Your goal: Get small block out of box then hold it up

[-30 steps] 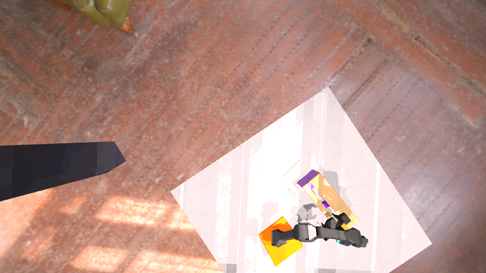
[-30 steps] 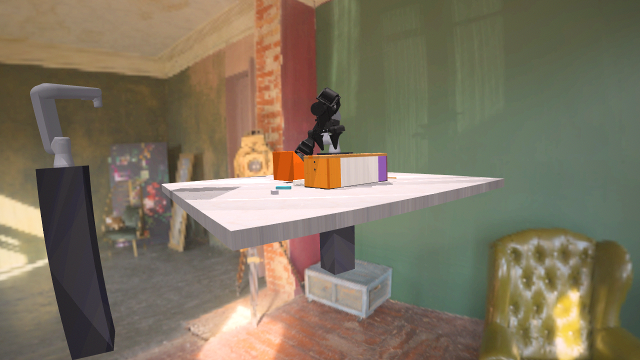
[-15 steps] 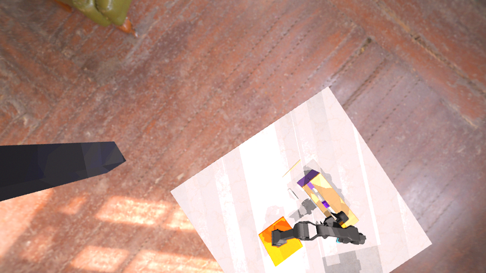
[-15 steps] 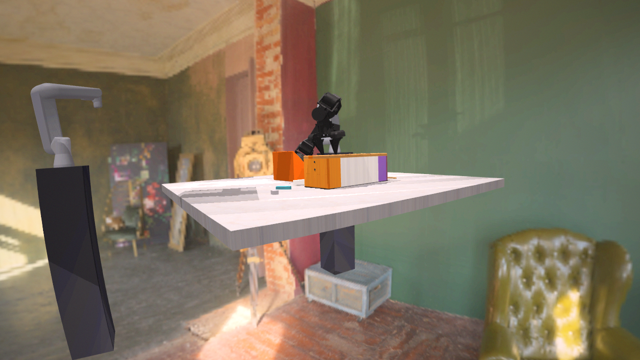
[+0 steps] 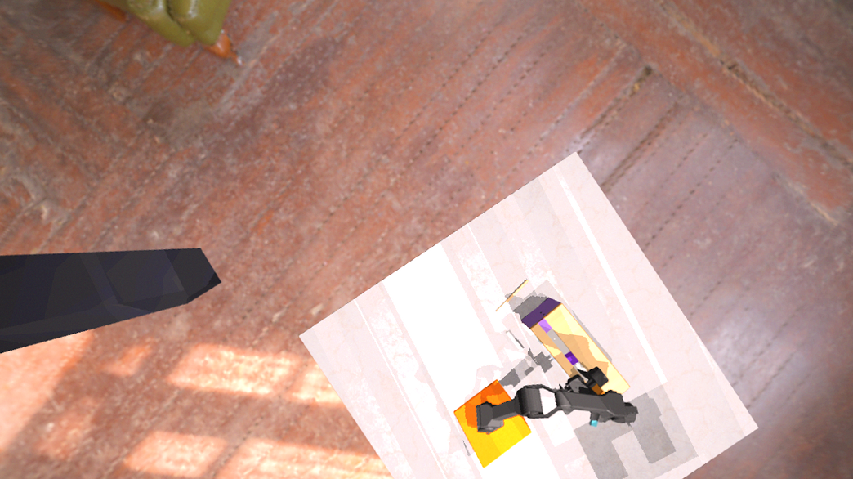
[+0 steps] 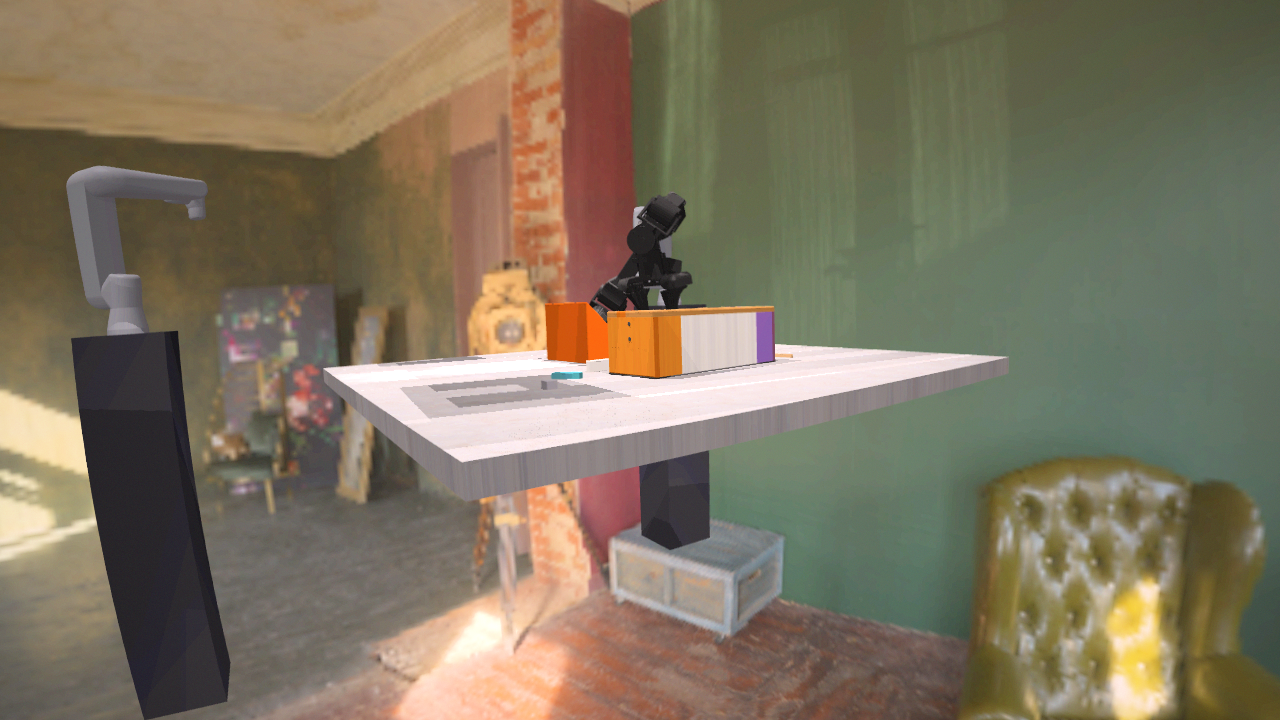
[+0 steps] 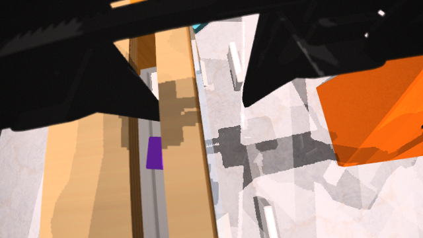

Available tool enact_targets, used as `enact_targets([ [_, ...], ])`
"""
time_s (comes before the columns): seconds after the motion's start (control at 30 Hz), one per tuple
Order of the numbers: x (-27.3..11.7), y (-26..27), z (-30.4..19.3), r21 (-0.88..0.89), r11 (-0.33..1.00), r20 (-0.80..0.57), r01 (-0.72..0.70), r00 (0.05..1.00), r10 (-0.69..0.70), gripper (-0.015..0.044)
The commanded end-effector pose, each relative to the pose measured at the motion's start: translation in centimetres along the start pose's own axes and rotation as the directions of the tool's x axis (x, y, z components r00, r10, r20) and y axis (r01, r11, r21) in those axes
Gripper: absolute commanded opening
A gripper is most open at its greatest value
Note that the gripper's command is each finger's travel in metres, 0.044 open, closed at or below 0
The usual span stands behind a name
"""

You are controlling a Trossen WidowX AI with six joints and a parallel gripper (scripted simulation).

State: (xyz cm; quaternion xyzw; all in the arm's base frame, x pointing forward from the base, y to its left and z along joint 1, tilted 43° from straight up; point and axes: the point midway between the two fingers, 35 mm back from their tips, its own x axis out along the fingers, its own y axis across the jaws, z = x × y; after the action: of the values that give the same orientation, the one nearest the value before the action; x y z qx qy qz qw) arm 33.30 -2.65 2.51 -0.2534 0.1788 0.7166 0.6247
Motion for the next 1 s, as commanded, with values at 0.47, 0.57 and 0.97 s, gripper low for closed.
enact_targets([
  [0.47, 1.7, 0.0, 0.1, 0.005, 1.000, 0.005, -0.004, 1.000, 0.004, 0.0400],
  [0.57, 1.9, 0.0, 0.8, 0.005, 1.000, 0.006, -0.005, 1.000, 0.005, 0.0400],
  [0.97, 2.3, 0.0, 2.9, 0.005, 1.000, 0.007, -0.006, 1.000, 0.006, 0.0400],
])
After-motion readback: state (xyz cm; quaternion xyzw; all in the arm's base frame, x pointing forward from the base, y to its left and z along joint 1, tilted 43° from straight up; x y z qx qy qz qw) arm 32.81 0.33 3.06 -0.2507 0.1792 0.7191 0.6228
